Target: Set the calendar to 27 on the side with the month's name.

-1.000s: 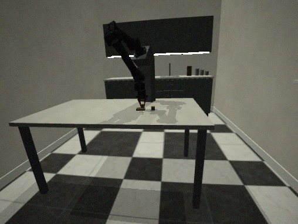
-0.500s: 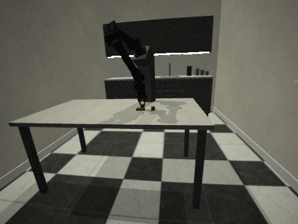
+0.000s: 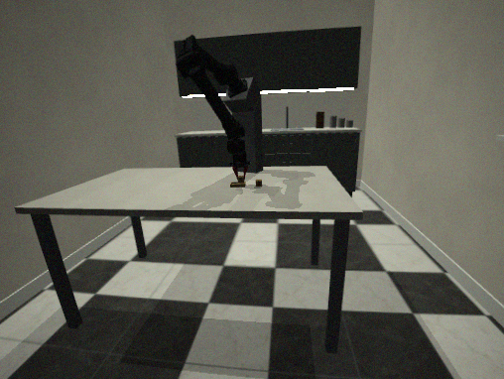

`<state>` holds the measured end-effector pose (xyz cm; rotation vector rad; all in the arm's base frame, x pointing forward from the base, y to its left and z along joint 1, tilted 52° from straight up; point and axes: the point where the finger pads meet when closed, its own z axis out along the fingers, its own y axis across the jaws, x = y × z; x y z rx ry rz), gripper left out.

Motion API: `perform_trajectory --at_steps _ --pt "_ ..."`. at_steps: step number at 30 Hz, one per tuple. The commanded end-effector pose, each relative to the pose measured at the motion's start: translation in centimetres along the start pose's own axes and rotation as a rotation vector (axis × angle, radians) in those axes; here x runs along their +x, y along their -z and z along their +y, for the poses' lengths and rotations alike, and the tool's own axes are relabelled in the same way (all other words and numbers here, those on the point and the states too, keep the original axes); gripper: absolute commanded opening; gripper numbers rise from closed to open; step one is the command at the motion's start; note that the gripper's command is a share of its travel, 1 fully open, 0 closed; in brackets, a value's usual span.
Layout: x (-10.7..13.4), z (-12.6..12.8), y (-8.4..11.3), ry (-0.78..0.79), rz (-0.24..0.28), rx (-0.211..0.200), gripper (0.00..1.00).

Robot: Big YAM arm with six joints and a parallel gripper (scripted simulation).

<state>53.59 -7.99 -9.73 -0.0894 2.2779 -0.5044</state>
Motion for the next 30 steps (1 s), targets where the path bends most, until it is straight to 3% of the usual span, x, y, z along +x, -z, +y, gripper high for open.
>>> perform_trajectory --at_steps 1,30 --pt "1.12 0.07 -0.2 0.009 0.022 -0.006 0.27" --pt "0.8 -0.1 -0.57 0.009 0.016 -0.003 0.27"
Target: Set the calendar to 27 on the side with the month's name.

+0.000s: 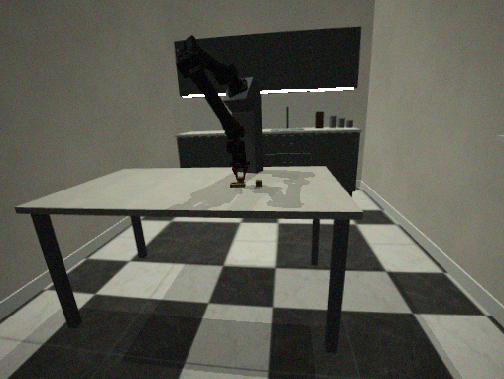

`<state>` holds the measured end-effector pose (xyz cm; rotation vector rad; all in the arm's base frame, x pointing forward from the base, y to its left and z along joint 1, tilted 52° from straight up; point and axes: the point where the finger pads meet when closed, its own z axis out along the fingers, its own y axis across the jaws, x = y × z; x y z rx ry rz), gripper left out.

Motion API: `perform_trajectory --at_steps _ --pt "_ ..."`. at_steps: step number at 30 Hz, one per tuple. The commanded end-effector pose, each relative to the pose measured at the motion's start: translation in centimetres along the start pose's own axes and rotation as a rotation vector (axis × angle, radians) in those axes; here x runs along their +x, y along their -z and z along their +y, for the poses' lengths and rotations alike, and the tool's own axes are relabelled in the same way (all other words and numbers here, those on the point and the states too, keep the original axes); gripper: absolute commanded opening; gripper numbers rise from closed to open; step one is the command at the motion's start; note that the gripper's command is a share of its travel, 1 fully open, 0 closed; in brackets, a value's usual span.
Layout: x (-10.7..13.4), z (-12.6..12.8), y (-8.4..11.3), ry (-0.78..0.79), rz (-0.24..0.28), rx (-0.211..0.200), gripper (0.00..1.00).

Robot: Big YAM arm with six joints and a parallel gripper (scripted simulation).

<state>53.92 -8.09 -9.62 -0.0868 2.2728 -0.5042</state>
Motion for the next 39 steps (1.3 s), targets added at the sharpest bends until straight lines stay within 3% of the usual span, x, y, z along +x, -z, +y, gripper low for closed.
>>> perform_trajectory --at_steps 1,2,6,39 --pt "1.1 0.0 -0.4 0.012 0.02 -0.004 0.27" --pt "2.2 0.4 0.1 0.02 0.038 -0.013 0.27" --pt "1.1 -0.1 -0.6 0.011 0.019 -0.003 0.27" --pt "1.2 0.1 -1.1 0.012 0.021 -0.005 0.27"
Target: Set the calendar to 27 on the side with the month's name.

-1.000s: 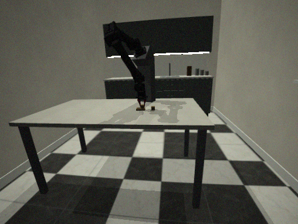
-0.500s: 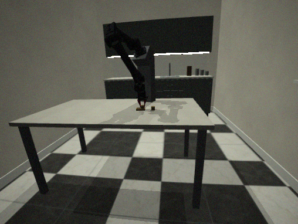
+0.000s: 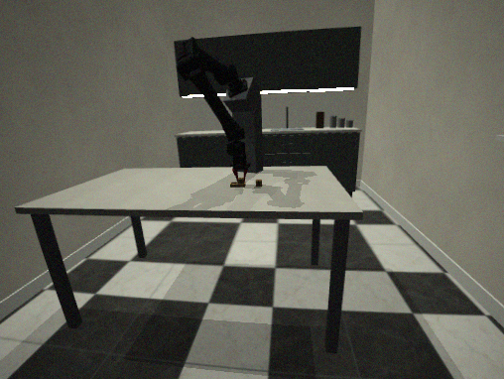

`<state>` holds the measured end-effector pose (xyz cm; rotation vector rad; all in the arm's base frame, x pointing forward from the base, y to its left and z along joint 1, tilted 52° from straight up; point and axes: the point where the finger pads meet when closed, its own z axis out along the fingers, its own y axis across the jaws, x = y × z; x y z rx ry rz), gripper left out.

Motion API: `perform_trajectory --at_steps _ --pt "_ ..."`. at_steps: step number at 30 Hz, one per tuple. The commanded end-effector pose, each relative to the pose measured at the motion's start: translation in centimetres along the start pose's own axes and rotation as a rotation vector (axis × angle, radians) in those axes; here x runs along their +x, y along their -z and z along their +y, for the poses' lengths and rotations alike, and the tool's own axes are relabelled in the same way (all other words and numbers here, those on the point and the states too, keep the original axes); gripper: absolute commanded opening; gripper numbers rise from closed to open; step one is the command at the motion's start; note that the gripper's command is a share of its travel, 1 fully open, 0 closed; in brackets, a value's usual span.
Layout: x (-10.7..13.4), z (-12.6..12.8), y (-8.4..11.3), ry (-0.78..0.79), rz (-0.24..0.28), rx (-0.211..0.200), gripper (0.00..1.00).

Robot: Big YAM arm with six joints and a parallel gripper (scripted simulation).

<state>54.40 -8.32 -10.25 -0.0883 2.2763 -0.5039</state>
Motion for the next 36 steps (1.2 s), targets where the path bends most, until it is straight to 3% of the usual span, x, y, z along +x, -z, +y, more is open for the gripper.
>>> perform_trajectory --at_steps 1,36 --pt "1.09 0.0 -0.27 0.011 0.018 -0.004 0.27" --pt "1.13 -0.03 -0.31 0.011 0.018 -0.004 0.27"
